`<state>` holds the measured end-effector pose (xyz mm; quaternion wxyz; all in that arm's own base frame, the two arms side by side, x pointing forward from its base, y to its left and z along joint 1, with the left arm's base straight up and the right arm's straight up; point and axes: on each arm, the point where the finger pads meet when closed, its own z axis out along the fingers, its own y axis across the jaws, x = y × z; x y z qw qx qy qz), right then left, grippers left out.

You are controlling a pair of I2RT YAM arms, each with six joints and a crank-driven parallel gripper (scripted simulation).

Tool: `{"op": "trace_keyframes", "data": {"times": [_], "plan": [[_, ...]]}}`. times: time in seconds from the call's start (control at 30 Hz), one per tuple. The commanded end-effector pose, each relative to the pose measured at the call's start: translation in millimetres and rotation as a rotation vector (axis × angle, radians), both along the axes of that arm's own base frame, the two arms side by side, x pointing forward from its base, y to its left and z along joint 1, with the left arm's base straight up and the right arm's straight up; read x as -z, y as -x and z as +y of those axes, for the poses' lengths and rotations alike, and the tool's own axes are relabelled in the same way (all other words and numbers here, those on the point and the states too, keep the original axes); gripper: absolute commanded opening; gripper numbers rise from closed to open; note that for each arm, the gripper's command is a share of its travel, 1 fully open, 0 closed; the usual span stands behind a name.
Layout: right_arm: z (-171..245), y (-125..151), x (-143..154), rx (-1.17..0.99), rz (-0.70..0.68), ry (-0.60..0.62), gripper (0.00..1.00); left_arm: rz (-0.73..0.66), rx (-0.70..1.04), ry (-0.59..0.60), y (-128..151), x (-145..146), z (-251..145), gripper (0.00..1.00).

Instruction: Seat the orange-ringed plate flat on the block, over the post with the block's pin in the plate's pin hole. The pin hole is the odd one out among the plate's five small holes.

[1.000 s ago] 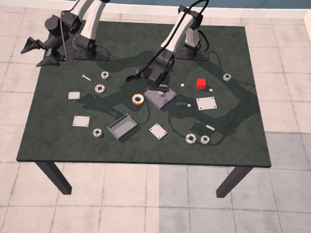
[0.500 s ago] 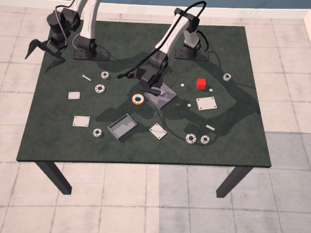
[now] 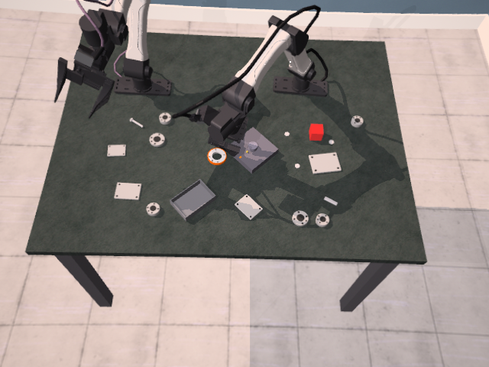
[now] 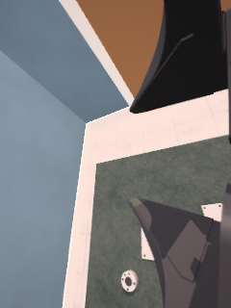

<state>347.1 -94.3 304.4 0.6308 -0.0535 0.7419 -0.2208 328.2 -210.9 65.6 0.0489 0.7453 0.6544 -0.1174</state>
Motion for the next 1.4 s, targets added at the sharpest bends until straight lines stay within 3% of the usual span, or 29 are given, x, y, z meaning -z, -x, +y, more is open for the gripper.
{"op": "trace_keyframes", "data": {"times": [0.0, 0.5, 0.73, 0.8, 0.97, 1.13, 1.17, 1.2, 1.3, 1.33, 1.37], "plan": [[24.3, -18.7, -20.1, -0.062, -0.085, -0.134, 1.0, -0.036, 0.047, 0.048, -11.3, 0.1, -19.7, 0.86], [100.2, -42.0, -64.3, -0.256, -0.187, -0.442, 1.0, -0.085, 0.136, 0.1, -23.3, 4.7, -54.1, 0.86], [92.7, -41.1, -49.8, -0.221, -0.137, -0.408, 1.0, -0.091, 0.127, 0.101, -23.6, -2.6, -51.2, 0.86], [98.8, -29.3, -89.2, -0.271, -0.24, -0.378, 1.0, -0.08, 0.129, 0.097, -21.6, 5.8, -57.8, 0.86], [98.6, -38.1, -46.6, -0.248, -0.13, -0.391, 1.0, -0.083, 0.115, 0.093, -25.7, 5.8, -52.3, 0.86], [98.7, -38.5, -48.5, -0.249, -0.138, -0.391, 1.0, -0.083, 0.115, 0.092, -25.6, 5.8, -52.2, 0.86], [98.7, -38.5, -48.4, -0.249, -0.138, -0.391, 1.0, -0.021, 0.102, 0.03, -14.3, 24.9, -32.6, 0.86], [98.7, -38.5, -48.4, -0.249, -0.138, -0.391, 1.0, -0.117, 0.124, 0.105, -23.2, -10.1, -52.0, 0.86], [98.7, -38.5, -48.5, -0.249, -0.138, -0.391, 1.0, -0.131, 0.127, 0.123, -24.9, -17.1, -56.8, 0.86], [98.7, -38.5, -48.5, -0.249, -0.138, -0.391, 1.0, -0.06, 0.111, 0.068, -20.0, 11.3, -43.5, 0.86], [98.7, -38.5, -48.5, -0.249, -0.138, -0.391, 1.0, -0.048, 0.103, 0.058, -20.3, 16.9, -39.9, 0.86]]}}
